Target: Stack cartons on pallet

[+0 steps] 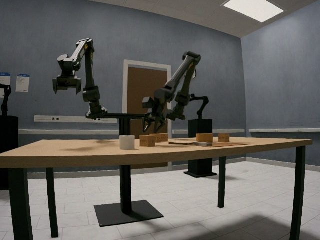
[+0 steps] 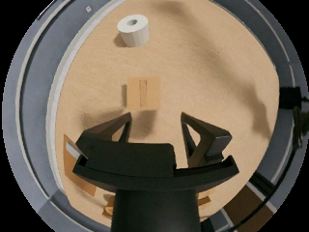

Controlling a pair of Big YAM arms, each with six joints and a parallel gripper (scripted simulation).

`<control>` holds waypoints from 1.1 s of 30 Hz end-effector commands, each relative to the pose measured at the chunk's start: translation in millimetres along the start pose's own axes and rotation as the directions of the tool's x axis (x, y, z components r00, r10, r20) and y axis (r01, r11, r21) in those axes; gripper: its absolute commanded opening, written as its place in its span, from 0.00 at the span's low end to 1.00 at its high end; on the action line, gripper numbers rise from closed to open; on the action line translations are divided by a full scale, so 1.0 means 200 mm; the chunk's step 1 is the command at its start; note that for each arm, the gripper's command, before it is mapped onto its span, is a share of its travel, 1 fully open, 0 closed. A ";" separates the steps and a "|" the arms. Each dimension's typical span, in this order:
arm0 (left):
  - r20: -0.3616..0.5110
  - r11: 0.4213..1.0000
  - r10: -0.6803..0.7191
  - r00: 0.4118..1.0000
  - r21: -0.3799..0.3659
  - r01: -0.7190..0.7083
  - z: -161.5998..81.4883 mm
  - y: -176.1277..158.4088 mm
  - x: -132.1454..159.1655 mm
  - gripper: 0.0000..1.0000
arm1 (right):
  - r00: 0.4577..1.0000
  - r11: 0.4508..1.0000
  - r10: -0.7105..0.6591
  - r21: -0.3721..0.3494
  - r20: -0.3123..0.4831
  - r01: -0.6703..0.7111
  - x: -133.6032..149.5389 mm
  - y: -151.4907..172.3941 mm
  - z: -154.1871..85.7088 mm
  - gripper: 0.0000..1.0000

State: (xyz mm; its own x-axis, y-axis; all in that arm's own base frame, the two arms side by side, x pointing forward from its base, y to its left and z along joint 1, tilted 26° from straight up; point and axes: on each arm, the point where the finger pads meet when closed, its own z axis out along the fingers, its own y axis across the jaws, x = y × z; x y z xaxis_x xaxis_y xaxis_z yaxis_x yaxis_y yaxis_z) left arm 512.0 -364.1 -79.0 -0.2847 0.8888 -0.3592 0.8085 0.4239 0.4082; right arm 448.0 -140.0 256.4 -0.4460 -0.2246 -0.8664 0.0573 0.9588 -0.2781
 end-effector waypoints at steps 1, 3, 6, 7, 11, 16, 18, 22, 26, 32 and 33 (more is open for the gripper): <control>0.034 0.999 -0.008 0.999 -0.033 0.009 -0.02 0.13 -0.09 0.79 | 1.000 1.000 -0.014 0.000 0.018 0.014 -0.06 -0.01 0.00 1.00; 0.034 0.999 -0.008 0.999 -0.033 0.009 -0.02 0.13 -0.09 0.79 | 1.000 1.000 -0.014 0.000 0.018 0.014 -0.06 -0.01 0.00 1.00; 0.025 1.000 -0.006 1.000 -0.027 0.007 -0.02 0.11 -0.06 0.79 | 1.000 1.000 -0.014 0.000 0.018 0.014 -0.06 -0.01 0.00 1.00; 0.029 0.999 -0.012 0.999 -0.040 0.013 -0.01 0.19 -0.07 0.79 | 1.000 1.000 -0.014 0.000 0.018 0.014 -0.06 -0.01 0.00 1.00; 0.006 1.000 -0.007 1.000 -0.022 0.007 0.06 0.19 -0.04 0.79 | 1.000 1.000 -0.014 0.000 0.018 0.014 -0.06 -0.01 0.00 1.00; 0.006 1.000 -0.007 1.000 -0.022 0.007 0.08 0.22 -0.06 0.79 | 1.000 1.000 -0.014 0.000 0.018 0.014 -0.06 -0.01 0.00 1.00; 0.017 1.000 -0.006 1.000 -0.028 0.006 0.10 0.23 -0.08 0.79 | 1.000 1.000 -0.014 0.000 0.018 0.014 -0.06 -0.01 0.00 1.00; 0.028 0.999 -0.003 1.000 -0.033 0.004 0.13 0.22 -0.10 0.79 | 1.000 1.000 -0.014 0.000 0.018 0.014 -0.06 -0.01 0.00 1.00; 0.023 0.999 -0.010 1.000 -0.037 0.011 0.16 0.25 -0.08 0.79 | 1.000 1.000 -0.014 0.000 0.018 0.014 -0.06 -0.01 0.00 1.00; 0.019 0.999 -0.010 1.000 -0.034 0.010 0.19 0.25 -0.08 0.79 | 1.000 1.000 -0.014 0.000 0.018 0.014 -0.06 -0.01 0.00 1.00; 0.022 0.999 -0.010 1.000 -0.036 0.011 0.20 0.25 -0.08 0.79 | 1.000 1.000 -0.014 0.000 0.018 0.014 -0.06 -0.01 0.00 1.00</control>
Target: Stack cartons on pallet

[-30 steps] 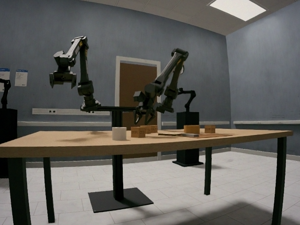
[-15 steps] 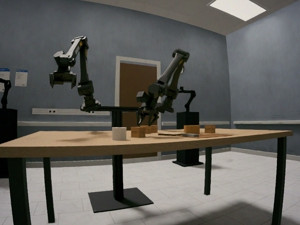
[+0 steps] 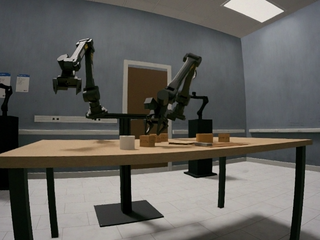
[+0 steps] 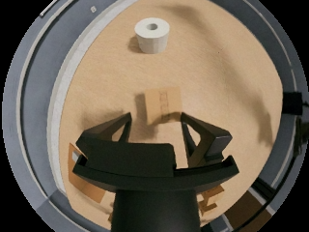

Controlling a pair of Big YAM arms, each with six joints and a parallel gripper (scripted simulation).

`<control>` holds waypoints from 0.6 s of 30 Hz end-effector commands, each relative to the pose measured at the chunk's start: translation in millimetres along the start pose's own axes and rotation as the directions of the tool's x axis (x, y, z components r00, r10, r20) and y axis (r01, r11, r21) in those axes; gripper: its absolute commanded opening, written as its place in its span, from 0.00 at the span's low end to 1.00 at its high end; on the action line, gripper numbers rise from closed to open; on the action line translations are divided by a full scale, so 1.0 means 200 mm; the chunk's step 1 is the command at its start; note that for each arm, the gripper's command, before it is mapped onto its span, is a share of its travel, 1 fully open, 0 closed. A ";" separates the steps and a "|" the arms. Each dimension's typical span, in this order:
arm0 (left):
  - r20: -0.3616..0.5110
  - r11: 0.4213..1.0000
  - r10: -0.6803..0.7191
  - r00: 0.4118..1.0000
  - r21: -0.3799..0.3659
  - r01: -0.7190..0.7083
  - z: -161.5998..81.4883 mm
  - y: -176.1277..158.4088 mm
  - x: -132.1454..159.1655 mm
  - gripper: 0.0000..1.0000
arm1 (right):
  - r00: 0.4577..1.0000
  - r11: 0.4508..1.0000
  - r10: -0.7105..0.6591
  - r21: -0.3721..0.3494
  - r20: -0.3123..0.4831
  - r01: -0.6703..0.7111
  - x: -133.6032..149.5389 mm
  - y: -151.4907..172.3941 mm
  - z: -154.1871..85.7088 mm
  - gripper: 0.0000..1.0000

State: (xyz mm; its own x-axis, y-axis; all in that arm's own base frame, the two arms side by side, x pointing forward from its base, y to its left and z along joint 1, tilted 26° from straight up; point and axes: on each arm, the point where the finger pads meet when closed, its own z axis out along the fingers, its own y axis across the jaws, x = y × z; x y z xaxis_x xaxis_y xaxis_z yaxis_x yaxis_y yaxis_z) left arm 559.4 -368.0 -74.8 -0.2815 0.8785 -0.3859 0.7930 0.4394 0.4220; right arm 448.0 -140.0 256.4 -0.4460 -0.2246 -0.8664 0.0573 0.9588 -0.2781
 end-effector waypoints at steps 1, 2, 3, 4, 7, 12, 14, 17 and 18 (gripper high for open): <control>-0.004 1.000 0.003 1.000 -0.014 -0.003 0.10 0.05 0.01 0.79 | 1.000 1.000 -0.014 0.000 0.018 0.014 -0.06 -0.01 0.00 1.00; -0.007 1.000 0.003 1.000 -0.012 -0.003 0.11 0.05 0.02 0.79 | 1.000 1.000 -0.014 0.000 0.018 0.014 -0.06 -0.01 0.00 1.00; -0.007 1.000 0.003 1.000 -0.011 -0.003 0.11 0.05 0.02 0.79 | 1.000 1.000 -0.014 0.000 0.018 0.014 -0.06 -0.01 0.00 1.00; -0.006 1.000 0.003 1.000 -0.012 -0.003 0.12 0.05 0.02 0.79 | 1.000 1.000 -0.014 0.000 0.018 0.014 -0.06 -0.01 0.00 1.00; -0.008 1.000 0.004 1.000 -0.011 -0.004 0.14 0.05 0.02 0.79 | 1.000 1.000 -0.014 0.000 0.018 0.014 -0.06 -0.01 0.00 1.00; -0.009 1.000 0.004 1.000 -0.010 -0.004 0.18 0.05 0.02 0.79 | 1.000 1.000 -0.014 0.000 0.018 0.014 -0.06 -0.01 0.00 1.00; -0.009 1.000 0.004 1.000 -0.010 -0.004 0.18 0.05 0.02 0.79 | 1.000 1.000 -0.014 0.000 0.018 0.014 -0.06 -0.01 0.00 1.00; -0.011 1.000 0.004 1.000 -0.009 -0.004 0.20 0.05 0.03 0.79 | 1.000 1.000 -0.014 0.000 0.018 0.014 -0.06 -0.01 0.00 1.00; -0.009 1.000 0.004 1.000 -0.011 -0.004 0.21 0.05 0.02 0.79 | 1.000 1.000 -0.014 0.000 0.018 0.014 -0.06 -0.01 0.00 1.00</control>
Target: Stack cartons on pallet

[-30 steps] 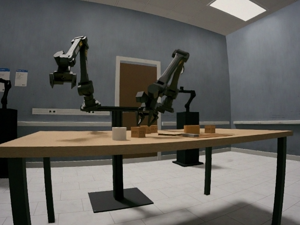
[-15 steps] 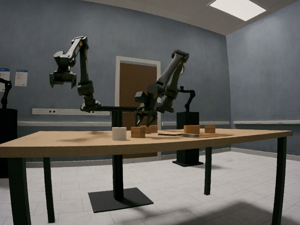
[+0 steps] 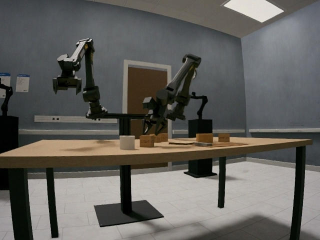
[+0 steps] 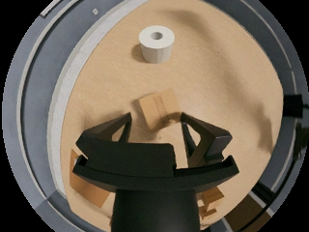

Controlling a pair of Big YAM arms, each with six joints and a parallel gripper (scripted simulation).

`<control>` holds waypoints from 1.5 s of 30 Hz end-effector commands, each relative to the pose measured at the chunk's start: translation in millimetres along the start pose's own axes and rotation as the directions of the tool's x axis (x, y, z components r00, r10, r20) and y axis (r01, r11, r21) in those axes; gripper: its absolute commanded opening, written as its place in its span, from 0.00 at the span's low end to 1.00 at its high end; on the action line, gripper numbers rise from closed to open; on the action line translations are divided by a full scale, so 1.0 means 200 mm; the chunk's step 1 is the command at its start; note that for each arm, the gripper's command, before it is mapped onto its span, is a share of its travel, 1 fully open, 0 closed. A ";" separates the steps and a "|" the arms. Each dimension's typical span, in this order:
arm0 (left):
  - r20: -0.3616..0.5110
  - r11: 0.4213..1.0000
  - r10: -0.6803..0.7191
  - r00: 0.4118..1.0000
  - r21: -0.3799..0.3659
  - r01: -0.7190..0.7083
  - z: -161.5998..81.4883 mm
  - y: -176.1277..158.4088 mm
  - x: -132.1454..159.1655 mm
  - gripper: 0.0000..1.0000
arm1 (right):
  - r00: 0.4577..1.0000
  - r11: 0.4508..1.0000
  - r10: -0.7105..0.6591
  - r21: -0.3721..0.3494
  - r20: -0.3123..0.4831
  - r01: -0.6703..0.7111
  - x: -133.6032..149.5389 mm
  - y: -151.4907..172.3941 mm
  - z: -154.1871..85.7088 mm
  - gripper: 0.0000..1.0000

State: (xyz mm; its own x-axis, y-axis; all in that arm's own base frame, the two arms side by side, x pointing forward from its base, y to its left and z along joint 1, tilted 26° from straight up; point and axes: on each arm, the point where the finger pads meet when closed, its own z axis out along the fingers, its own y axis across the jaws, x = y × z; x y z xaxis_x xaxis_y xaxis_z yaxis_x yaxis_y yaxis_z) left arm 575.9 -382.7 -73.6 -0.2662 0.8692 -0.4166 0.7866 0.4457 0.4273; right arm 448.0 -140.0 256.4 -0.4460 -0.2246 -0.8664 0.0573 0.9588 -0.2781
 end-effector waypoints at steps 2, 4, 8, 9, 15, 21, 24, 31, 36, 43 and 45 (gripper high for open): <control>-0.046 1.000 0.009 0.999 0.000 -0.009 0.17 0.01 0.12 0.79 | 1.000 1.000 -0.014 0.000 0.018 0.014 -0.06 -0.01 0.00 1.00; -0.046 1.000 0.009 0.999 0.000 -0.009 0.18 0.01 0.12 0.79 | 1.000 1.000 -0.014 0.000 0.018 0.014 -0.06 -0.01 0.00 1.00; -0.046 1.000 0.009 0.999 0.000 -0.009 0.19 0.01 0.12 0.79 | 1.000 1.000 -0.014 0.000 0.018 0.014 -0.06 -0.01 0.00 1.00; -0.046 1.000 0.009 0.999 0.000 -0.009 0.19 0.01 0.12 0.79 | 1.000 1.000 -0.014 0.000 0.018 0.014 -0.06 -0.01 0.00 1.00; -0.046 1.000 0.009 0.999 0.000 -0.009 0.19 0.01 0.12 0.79 | 1.000 1.000 -0.014 0.000 0.018 0.014 -0.06 -0.01 0.00 1.00; 0.007 0.995 -0.081 0.997 -0.057 0.081 0.02 0.20 -0.06 0.79 | 1.000 1.000 -0.014 0.000 0.018 0.014 -0.06 -0.01 0.00 1.00; 0.016 0.982 -0.176 0.984 -0.065 0.176 -0.11 0.24 -0.24 0.79 | 1.000 1.000 -0.014 0.000 0.018 0.014 -0.06 -0.01 0.00 1.00; -0.105 0.975 -0.220 0.970 -0.042 0.217 -0.01 0.09 -0.24 0.79 | 1.000 1.000 -0.014 0.000 0.018 0.014 -0.06 -0.01 0.00 1.00; -0.143 0.978 -0.210 0.967 -0.053 0.204 0.00 0.13 -0.22 0.79 | 1.000 1.000 -0.014 0.000 0.018 0.014 -0.06 -0.01 0.00 1.00; -0.131 0.976 -0.216 0.968 -0.057 0.210 0.00 0.14 -0.23 0.79 | 1.000 1.000 -0.014 0.000 0.018 0.014 -0.06 -0.01 0.00 1.00; -0.112 0.975 -0.220 0.969 -0.065 0.214 -0.05 0.18 -0.27 0.79 | 1.000 1.000 -0.014 0.000 0.018 0.014 -0.06 -0.01 0.00 1.00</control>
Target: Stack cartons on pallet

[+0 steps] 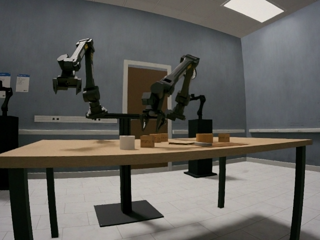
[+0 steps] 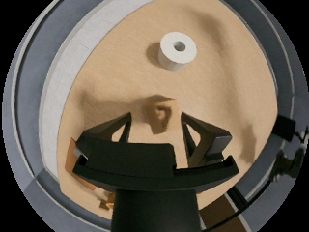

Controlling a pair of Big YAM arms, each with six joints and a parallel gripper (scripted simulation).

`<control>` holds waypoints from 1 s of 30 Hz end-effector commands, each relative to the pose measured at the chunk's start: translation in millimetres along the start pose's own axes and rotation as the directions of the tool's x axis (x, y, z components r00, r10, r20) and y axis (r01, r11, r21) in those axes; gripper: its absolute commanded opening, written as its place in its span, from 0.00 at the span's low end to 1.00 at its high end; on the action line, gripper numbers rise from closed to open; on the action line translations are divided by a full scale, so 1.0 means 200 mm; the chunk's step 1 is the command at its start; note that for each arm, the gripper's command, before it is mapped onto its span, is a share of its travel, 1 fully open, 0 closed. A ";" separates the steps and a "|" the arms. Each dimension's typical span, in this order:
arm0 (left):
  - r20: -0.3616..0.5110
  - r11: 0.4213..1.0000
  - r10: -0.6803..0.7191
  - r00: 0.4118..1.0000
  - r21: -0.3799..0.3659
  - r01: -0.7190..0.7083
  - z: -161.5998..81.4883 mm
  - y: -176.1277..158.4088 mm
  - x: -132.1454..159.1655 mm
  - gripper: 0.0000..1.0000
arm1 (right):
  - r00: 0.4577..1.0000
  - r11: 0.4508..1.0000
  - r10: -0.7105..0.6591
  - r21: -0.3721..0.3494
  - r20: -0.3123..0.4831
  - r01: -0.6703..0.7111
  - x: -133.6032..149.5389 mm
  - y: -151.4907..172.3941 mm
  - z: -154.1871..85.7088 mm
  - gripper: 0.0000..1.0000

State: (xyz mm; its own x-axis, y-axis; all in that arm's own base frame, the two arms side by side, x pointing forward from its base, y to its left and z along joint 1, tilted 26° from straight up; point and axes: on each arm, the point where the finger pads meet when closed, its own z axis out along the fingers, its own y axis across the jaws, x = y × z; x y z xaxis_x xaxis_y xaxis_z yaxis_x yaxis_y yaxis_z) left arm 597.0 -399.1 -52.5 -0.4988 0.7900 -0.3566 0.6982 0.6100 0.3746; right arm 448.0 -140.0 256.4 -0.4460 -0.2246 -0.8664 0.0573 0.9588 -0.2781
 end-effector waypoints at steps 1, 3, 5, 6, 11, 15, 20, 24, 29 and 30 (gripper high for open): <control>0.048 0.999 -0.029 0.998 -0.018 0.030 -0.06 0.07 -0.14 0.79 | 1.000 1.000 -0.014 0.000 0.018 0.014 -0.06 -0.01 0.00 1.00; 0.043 0.999 -0.028 0.999 -0.016 0.028 -0.05 0.06 -0.12 0.79 | 1.000 1.000 -0.014 0.000 0.018 0.014 -0.06 -0.01 0.00 1.00; 0.041 0.999 -0.027 0.999 -0.016 0.028 -0.04 0.06 -0.12 0.79 | 1.000 1.000 -0.014 0.000 0.018 0.014 -0.06 -0.01 0.00 1.00; 0.041 0.999 -0.027 0.999 -0.016 0.028 -0.04 0.06 -0.12 0.79 | 1.000 1.000 -0.014 0.000 0.018 0.014 -0.06 -0.01 0.00 1.00; 0.097 0.995 -0.093 0.991 -0.035 0.097 -0.12 -0.03 -0.10 0.79 | 1.000 1.000 -0.014 0.000 0.018 0.014 -0.06 -0.01 0.00 1.00; 0.150 0.984 -0.144 0.978 -0.082 0.157 -0.16 -0.08 -0.03 0.79 | 1.000 1.000 -0.014 0.000 0.018 0.014 -0.06 -0.01 0.00 1.00; 0.149 0.977 -0.164 0.975 -0.110 0.181 -0.09 -0.15 0.09 0.79 | 1.000 1.000 -0.014 0.000 0.018 0.014 -0.06 -0.01 0.00 1.00; 0.130 0.970 -0.182 0.975 -0.140 0.200 -0.01 -0.15 0.23 0.79 | 1.000 1.000 -0.014 0.000 0.018 0.014 -0.06 -0.01 0.00 1.00; 0.169 0.968 -0.176 0.970 -0.151 0.202 -0.08 -0.11 0.14 0.79 | 1.000 1.000 -0.014 0.000 0.018 0.014 -0.06 -0.01 0.00 1.00; 0.169 0.968 -0.176 0.970 -0.151 0.202 -0.08 -0.11 0.14 0.79 | 1.000 1.000 -0.014 0.000 0.018 0.014 -0.06 -0.01 0.00 1.00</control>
State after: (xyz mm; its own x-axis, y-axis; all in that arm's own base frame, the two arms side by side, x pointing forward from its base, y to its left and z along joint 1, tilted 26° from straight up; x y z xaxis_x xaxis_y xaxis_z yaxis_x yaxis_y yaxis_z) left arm 551.6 -381.5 -73.8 -0.5314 0.6737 -0.5136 0.5200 0.7380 0.4301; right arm 448.0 -140.0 256.4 -0.4460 -0.2246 -0.8664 0.0573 0.9588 -0.2781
